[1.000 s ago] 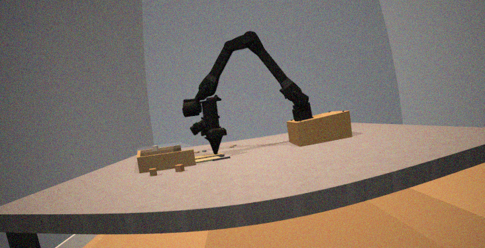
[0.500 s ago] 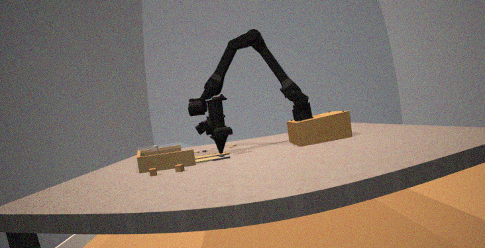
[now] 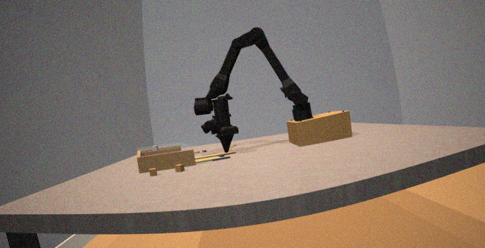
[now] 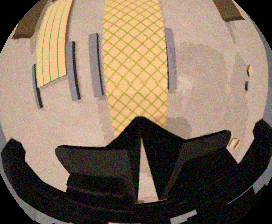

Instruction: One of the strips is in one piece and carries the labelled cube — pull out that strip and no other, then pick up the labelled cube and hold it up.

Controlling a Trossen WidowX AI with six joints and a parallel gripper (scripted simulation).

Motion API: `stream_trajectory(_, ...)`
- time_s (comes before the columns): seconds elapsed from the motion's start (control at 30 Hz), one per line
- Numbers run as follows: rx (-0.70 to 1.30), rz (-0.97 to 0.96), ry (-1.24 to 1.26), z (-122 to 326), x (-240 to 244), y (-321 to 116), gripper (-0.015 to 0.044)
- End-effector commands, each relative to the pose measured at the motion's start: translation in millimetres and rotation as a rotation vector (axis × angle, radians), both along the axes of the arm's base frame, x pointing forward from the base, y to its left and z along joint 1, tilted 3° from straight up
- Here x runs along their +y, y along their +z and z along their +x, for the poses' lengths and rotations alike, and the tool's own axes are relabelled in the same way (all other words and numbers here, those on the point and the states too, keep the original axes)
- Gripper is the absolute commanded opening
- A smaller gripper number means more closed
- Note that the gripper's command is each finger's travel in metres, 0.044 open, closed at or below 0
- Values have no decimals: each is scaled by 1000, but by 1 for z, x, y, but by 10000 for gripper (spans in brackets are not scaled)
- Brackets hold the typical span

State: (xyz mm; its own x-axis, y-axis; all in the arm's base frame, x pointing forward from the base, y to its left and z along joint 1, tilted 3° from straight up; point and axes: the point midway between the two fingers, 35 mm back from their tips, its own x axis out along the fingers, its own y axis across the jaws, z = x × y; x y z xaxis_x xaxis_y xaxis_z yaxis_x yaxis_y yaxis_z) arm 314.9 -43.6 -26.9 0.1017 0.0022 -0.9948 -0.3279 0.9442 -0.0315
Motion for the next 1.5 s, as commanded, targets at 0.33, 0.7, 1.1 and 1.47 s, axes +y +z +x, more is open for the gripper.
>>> stream_trajectory(0.33,21,0,-1,-25,-8,-6,0)
stream_trajectory(0.7,23,-1,-1,-40,-14,-8,0)
stream_trajectory(1.1,24,-1,-1,-57,-20,-9,0)
stream_trajectory(1.47,25,-2,-1,-72,-26,-11,0)
